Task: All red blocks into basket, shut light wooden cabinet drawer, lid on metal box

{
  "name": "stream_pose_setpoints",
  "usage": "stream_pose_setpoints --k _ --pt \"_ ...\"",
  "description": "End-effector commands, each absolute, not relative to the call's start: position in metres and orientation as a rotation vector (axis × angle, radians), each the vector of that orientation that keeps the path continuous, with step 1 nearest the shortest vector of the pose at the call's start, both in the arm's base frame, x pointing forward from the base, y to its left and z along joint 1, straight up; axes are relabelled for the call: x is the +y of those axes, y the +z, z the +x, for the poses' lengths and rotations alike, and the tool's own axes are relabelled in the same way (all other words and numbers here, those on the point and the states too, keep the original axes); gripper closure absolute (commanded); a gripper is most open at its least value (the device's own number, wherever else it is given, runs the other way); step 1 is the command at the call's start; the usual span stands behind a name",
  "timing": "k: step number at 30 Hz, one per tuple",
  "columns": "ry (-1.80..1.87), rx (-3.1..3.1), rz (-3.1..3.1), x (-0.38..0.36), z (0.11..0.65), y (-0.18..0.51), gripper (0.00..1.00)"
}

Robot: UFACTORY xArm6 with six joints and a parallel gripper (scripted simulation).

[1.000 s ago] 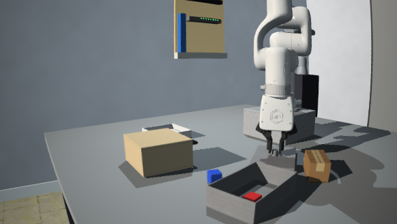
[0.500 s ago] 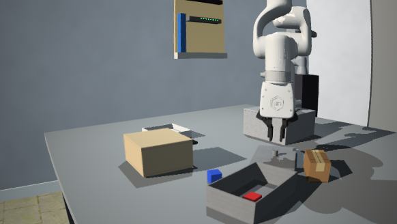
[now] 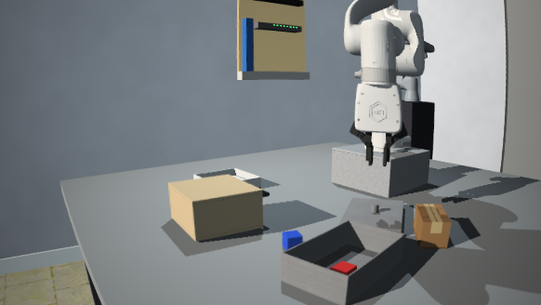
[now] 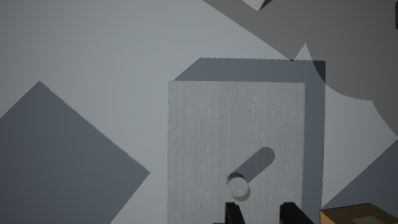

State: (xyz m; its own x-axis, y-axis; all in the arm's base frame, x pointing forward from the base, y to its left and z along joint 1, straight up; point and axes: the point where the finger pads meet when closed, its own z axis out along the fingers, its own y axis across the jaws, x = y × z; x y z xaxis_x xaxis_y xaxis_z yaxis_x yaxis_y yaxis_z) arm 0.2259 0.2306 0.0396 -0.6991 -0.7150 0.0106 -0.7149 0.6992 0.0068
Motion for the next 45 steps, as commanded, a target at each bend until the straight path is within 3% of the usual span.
stream_pose_setpoints --k 1,30,45 --pt "-0.007 -2.889 1.216 0.232 0.227 0.055 0.72" --pt "-0.007 -2.833 1.341 0.249 0.246 0.091 0.72" --pt "0.003 -2.028 2.425 0.391 0.402 0.096 0.72"
